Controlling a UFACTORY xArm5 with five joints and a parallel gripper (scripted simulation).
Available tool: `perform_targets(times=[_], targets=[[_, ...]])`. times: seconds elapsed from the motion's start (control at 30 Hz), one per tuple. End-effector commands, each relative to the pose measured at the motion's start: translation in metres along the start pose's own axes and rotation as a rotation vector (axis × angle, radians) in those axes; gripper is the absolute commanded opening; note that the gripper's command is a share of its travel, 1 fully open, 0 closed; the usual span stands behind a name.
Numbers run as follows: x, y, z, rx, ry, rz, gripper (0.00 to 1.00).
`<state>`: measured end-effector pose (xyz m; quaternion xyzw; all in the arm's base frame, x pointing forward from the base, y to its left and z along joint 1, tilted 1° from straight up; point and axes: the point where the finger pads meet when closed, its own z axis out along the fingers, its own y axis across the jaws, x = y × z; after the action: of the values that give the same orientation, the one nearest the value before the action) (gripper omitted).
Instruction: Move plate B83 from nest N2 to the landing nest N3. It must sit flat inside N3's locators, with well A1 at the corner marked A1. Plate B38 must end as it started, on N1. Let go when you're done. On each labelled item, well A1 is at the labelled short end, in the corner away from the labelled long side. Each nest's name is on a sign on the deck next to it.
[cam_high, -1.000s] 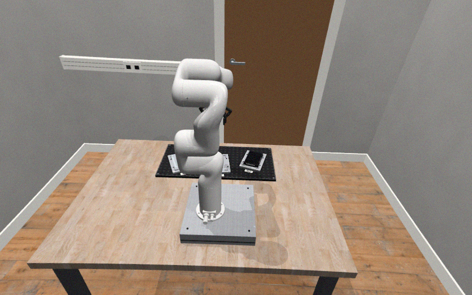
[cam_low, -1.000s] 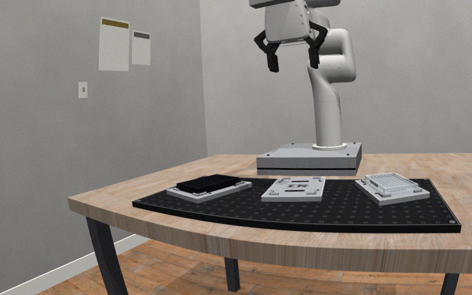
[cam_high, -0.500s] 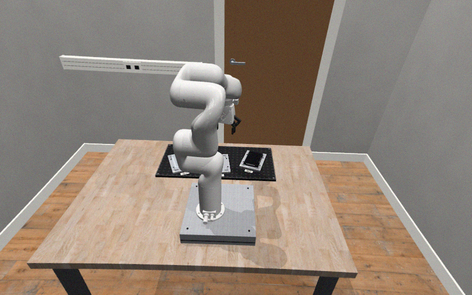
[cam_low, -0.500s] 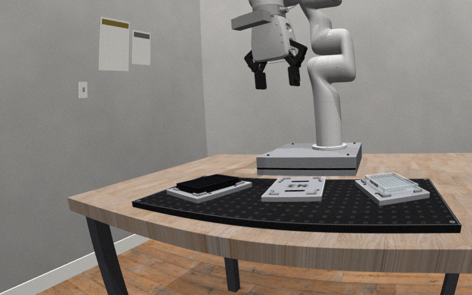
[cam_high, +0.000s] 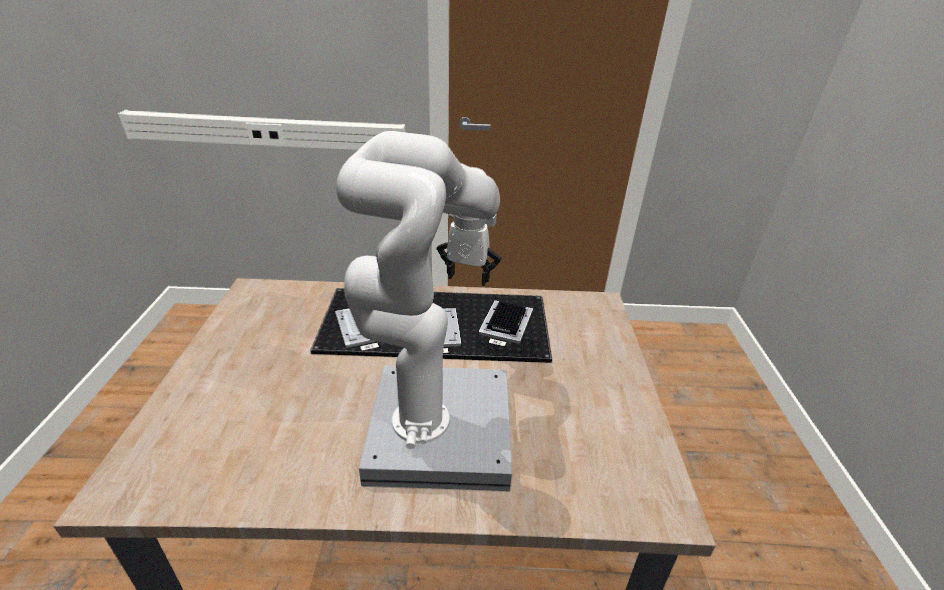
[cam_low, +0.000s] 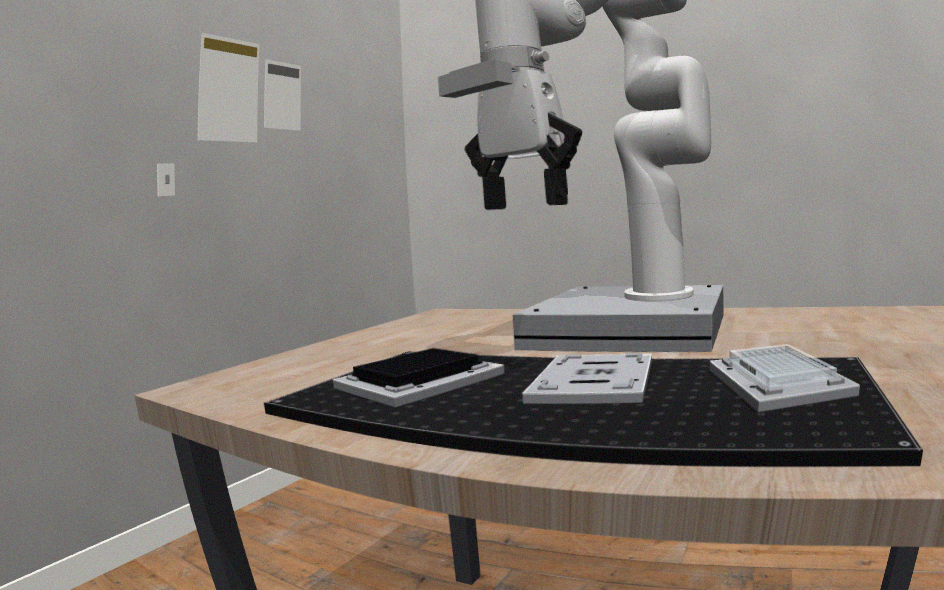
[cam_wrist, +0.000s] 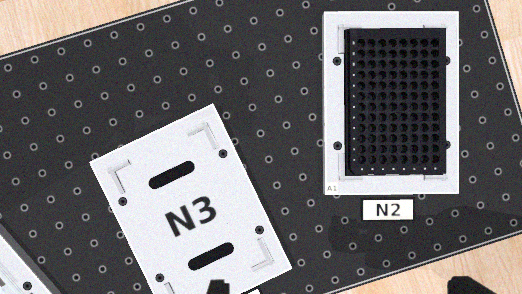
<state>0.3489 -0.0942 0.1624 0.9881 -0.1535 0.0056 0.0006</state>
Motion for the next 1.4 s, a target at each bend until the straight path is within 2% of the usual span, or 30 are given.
perform_targets(times=[0.0, 0.8, 0.93, 1.37], targets=[[-0.002, 0.017, 0.009, 0.002, 0.004, -0.001, 1.0], [-0.022, 0.111, 0.065, 0.002, 0.004, -0.001, 1.0], [-0.024, 0.118, 0.069, 0.002, 0.004, -0.001, 1.0], [-0.024, 0.118, 0.069, 0.002, 0.004, -0.001, 1.0]])
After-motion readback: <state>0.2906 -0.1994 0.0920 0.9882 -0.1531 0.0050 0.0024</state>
